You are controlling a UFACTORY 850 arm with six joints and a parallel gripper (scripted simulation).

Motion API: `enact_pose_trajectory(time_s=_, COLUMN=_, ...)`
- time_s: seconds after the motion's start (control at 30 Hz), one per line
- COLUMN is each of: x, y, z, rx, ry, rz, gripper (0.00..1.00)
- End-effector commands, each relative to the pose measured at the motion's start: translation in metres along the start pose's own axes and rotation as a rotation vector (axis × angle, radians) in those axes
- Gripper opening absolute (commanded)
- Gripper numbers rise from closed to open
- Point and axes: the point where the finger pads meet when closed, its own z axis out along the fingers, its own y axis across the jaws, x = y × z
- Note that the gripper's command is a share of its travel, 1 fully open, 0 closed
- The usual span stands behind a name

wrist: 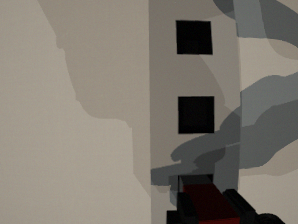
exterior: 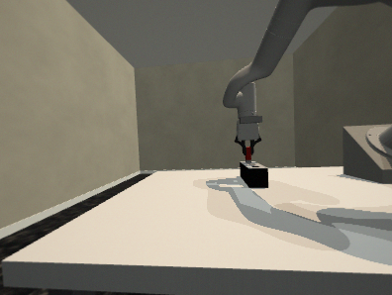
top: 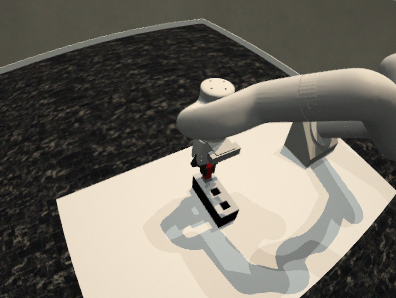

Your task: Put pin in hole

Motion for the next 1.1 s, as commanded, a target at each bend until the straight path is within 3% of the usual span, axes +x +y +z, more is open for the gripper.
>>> enact_pose_trajectory(time_s=0.0, x=-0.0001, y=0.001, z=-0.0011, rx=-0.002, ry=-0.001, rz=-0.001, gripper=0.0)
enact_pose_trajectory(time_s=1.07, x=-0.0001, y=0.0004, z=0.0029, rx=-0.002, ry=-0.001, rz=-0.001, gripper=0.0)
